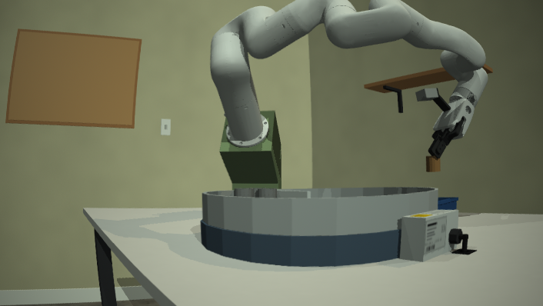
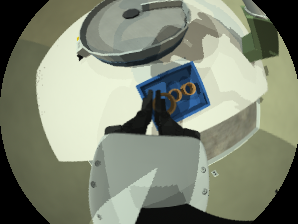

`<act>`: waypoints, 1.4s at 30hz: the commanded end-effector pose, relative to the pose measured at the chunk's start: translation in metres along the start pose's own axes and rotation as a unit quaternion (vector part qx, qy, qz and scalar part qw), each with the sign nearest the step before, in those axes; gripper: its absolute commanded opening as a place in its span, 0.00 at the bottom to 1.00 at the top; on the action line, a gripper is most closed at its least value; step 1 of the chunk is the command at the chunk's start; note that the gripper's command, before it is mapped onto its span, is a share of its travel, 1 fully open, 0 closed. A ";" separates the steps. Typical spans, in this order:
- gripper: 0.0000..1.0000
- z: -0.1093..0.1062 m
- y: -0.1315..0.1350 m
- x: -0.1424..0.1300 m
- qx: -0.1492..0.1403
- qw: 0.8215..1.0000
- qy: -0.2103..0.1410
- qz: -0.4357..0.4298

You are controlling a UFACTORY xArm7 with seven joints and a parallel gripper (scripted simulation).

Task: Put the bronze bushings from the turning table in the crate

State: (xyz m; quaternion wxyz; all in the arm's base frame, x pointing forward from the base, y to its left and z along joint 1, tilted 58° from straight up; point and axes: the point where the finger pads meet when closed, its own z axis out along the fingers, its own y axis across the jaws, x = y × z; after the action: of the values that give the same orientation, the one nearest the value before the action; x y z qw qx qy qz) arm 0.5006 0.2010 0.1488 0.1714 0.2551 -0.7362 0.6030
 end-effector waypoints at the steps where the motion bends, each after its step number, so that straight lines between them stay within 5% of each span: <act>1: 0.00 -0.003 0.000 0.000 0.000 1.000 -0.002 0.000; 32: 0.00 -0.003 0.001 -0.002 0.000 1.000 -0.002 0.000; 42: 0.00 0.020 0.001 -0.021 0.000 1.000 -0.002 0.000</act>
State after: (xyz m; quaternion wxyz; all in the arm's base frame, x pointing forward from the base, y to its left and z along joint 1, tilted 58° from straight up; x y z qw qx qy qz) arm 0.5082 0.1959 0.1416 0.1710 0.2552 -0.7365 0.6026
